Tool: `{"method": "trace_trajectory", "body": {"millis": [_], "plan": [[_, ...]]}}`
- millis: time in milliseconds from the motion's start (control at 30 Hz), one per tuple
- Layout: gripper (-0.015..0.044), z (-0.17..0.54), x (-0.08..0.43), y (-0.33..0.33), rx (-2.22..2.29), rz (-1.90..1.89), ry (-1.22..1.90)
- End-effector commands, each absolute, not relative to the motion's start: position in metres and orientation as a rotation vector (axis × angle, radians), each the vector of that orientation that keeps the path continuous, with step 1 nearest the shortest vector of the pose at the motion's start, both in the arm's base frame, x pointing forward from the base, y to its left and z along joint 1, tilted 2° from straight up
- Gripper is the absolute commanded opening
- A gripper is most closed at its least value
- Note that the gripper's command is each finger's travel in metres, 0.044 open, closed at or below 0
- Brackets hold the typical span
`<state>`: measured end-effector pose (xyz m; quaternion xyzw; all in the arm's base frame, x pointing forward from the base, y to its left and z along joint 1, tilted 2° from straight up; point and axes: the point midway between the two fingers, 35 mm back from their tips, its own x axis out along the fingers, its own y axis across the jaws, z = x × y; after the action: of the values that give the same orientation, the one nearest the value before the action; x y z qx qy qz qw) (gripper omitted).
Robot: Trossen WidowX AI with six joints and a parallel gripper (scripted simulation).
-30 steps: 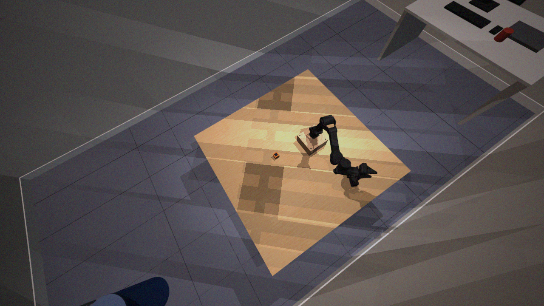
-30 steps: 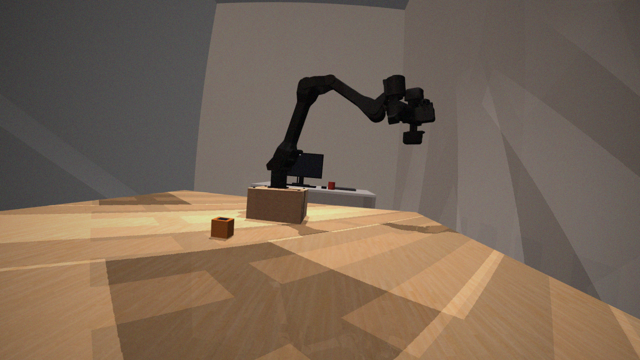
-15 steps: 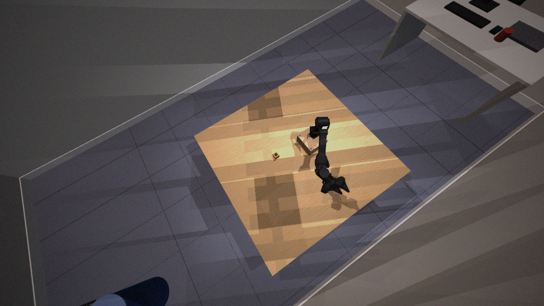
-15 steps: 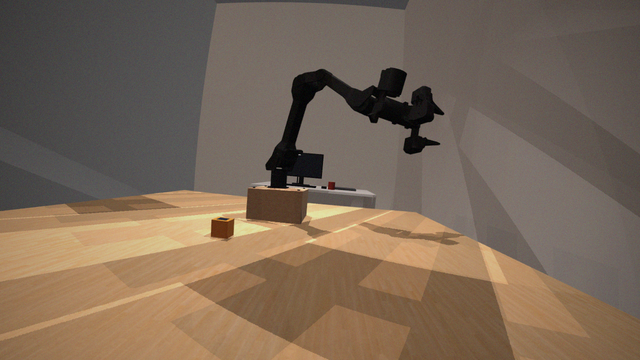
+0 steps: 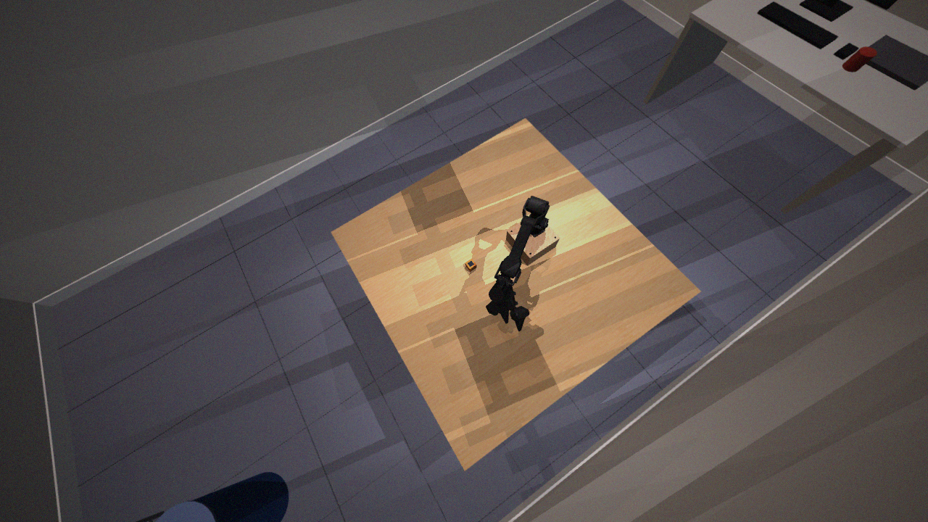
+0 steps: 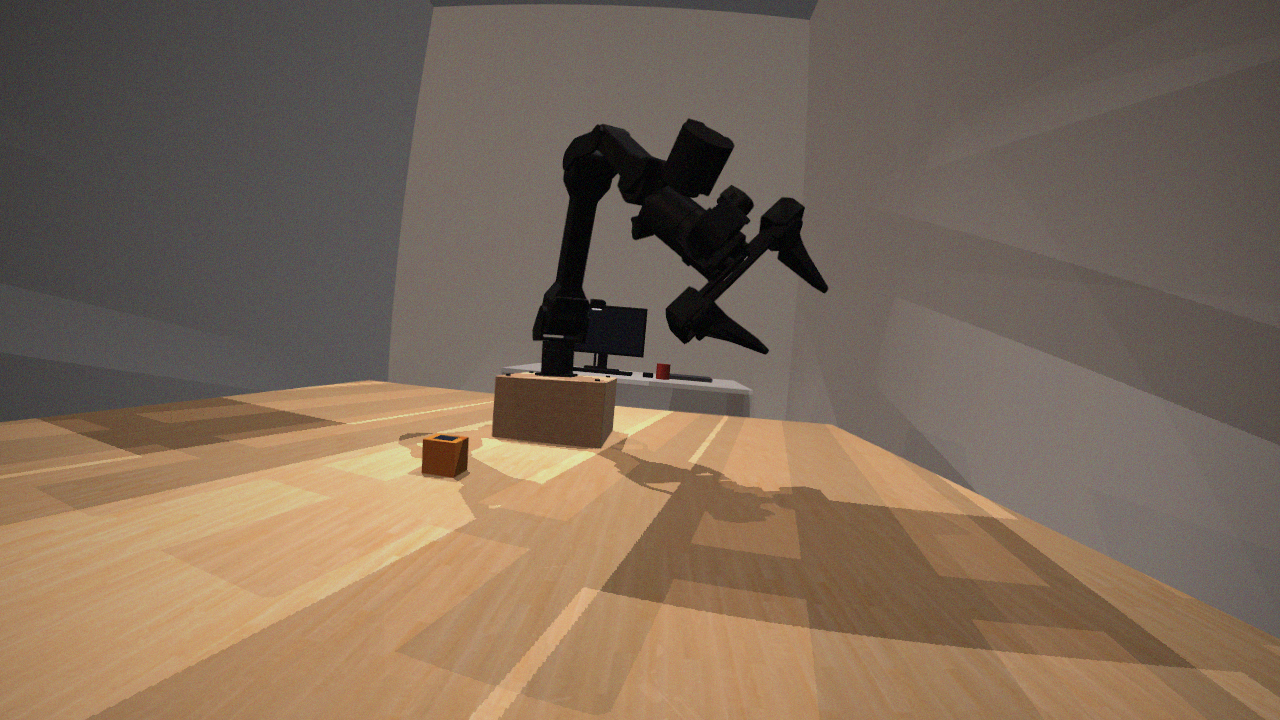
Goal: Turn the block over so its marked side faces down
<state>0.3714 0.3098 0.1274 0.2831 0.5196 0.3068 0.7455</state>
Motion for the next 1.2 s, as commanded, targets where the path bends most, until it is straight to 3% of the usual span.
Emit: {"method": "trace_trajectory", "body": {"millis": [0, 267, 567, 1167], "plan": [[0.044, 0.104, 0.399, 0.243, 0.491, 0.491, 1.132], [0.044, 0.066, 0.403, 0.106, 0.233, 0.191, 1.248], [0.044, 0.048, 0.35, -0.032, -0.032, -0.005, 1.526], [0.044, 0.013, 0.35, -0.046, -0.049, -0.013, 1.551]]}}
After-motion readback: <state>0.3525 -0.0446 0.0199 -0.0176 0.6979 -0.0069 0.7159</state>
